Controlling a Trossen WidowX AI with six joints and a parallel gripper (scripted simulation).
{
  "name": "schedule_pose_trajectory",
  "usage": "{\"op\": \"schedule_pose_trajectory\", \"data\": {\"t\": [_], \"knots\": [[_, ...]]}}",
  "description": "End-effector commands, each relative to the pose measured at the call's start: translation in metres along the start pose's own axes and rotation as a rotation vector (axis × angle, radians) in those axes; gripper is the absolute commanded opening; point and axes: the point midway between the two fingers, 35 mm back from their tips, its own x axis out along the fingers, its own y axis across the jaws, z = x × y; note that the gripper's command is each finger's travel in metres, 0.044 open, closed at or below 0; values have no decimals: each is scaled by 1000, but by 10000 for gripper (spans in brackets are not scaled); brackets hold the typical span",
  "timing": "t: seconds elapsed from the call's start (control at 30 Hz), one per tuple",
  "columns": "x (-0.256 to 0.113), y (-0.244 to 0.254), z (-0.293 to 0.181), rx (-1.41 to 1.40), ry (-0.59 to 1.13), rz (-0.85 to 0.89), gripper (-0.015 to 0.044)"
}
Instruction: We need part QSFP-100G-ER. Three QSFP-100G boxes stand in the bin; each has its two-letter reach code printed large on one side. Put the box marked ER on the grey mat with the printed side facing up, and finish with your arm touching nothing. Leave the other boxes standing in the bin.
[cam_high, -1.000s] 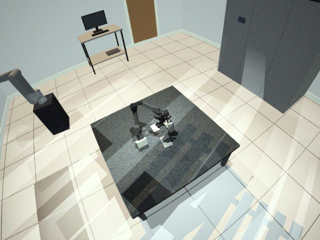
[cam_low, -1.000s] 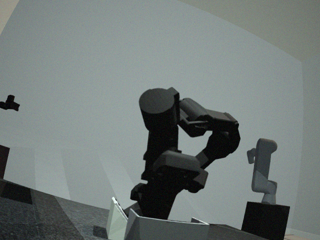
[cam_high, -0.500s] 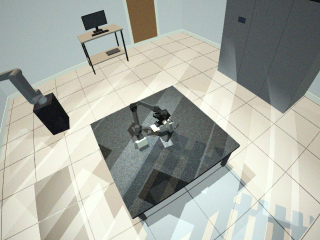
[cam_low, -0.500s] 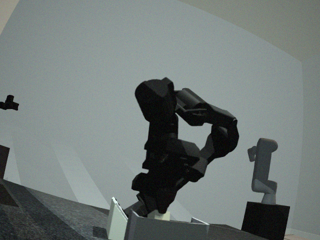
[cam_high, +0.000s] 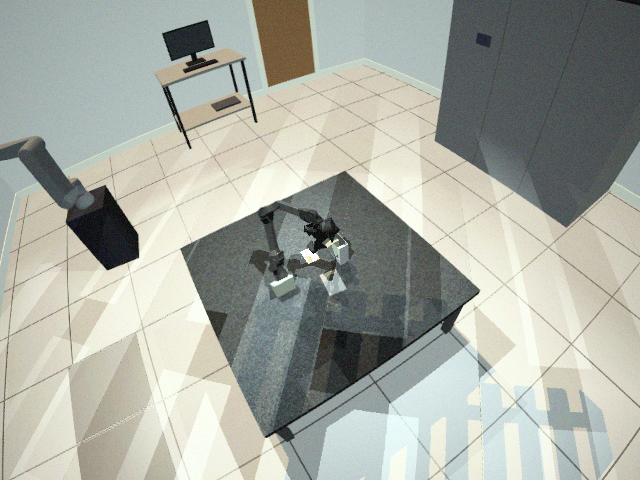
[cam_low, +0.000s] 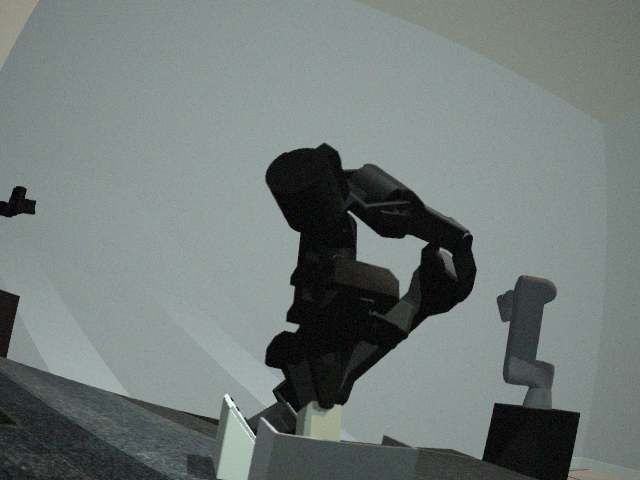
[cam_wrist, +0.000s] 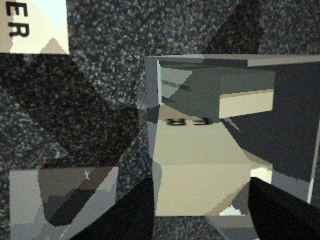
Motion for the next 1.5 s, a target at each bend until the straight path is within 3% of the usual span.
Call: {"op": "schedule_pose_trajectory", "data": {"t": [0.0,1.47], "knots": [[-3,5,-1,1,4,3,159],[-25,56,10,3,3,5,159]]}}
